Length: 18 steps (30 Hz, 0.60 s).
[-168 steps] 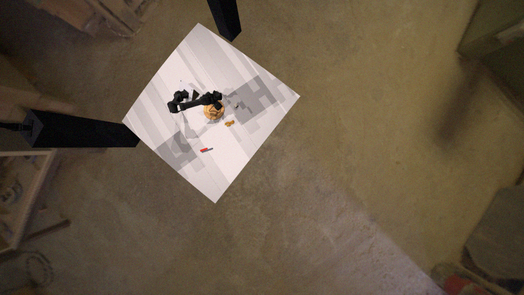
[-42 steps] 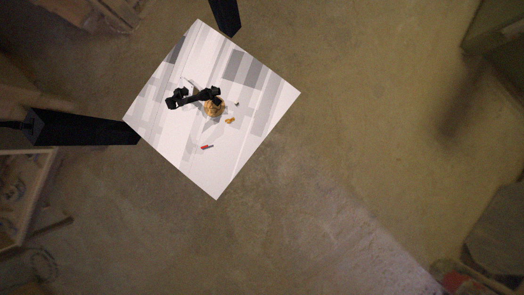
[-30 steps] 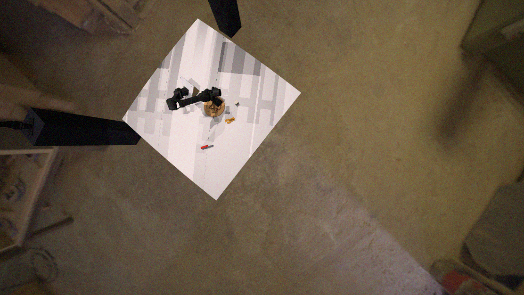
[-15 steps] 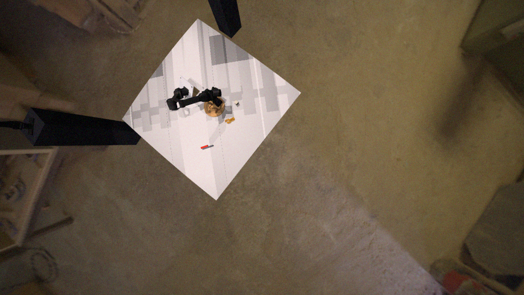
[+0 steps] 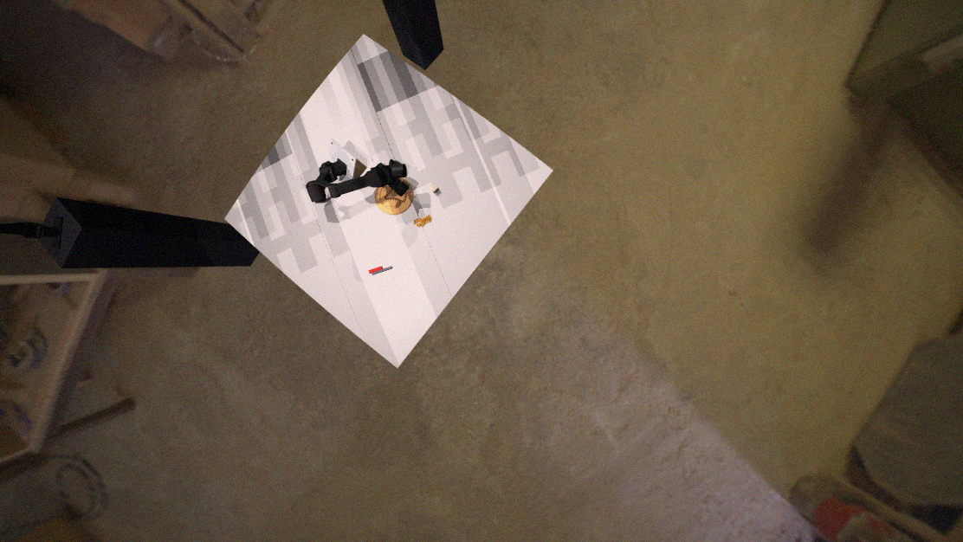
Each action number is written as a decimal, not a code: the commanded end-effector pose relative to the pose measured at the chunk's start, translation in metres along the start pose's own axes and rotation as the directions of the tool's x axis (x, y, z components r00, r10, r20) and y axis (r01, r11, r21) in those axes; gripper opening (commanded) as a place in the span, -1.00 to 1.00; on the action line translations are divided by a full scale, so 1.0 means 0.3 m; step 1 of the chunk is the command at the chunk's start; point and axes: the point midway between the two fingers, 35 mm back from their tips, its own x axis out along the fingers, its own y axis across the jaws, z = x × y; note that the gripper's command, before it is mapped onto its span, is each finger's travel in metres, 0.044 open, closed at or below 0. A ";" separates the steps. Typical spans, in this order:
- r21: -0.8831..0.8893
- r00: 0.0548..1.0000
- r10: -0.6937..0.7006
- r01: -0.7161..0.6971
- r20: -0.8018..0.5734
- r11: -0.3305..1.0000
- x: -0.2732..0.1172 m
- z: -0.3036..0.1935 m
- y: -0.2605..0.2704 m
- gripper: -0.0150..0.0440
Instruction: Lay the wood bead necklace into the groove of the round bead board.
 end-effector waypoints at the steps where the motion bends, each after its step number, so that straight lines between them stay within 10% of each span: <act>1: 0.000 1.000 0.000 0.000 0.000 1.000 -0.001 0.000 0.000 -0.49; 18: -0.002 1.000 -0.002 0.002 -0.005 1.000 -0.020 -0.003 0.000 -0.49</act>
